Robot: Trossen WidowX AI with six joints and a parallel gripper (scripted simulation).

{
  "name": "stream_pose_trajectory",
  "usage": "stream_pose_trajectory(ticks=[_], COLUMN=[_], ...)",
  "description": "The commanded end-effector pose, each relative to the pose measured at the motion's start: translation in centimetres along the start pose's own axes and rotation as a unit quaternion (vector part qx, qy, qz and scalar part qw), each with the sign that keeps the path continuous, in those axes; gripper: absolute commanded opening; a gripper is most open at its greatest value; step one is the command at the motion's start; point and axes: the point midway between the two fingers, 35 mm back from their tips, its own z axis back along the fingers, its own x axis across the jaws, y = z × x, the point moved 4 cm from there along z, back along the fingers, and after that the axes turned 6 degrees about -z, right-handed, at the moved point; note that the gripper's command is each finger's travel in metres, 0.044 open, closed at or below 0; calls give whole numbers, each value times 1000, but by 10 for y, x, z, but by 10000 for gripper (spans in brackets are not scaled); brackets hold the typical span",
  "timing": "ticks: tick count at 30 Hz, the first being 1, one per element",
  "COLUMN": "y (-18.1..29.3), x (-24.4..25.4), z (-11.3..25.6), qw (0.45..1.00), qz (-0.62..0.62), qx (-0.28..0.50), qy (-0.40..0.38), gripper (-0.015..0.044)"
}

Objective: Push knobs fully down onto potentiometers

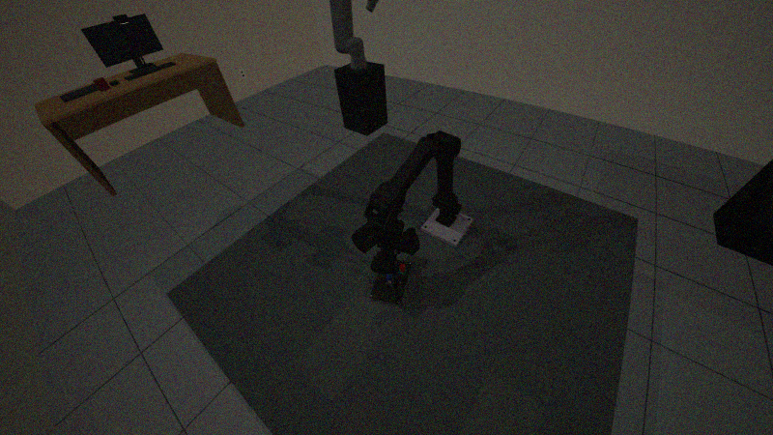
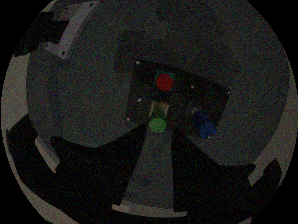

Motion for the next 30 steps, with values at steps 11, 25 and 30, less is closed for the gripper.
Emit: stream_pose_trajectory(ticks=[11,25,30], y=[-6,-6,-6], x=[-15,-19,-20], z=[13,17,18], qw=[982,907,868], qz=[-189,-419,-497], qx=[12,5,2], qy=[24,22,22], gripper=[0,0,0])
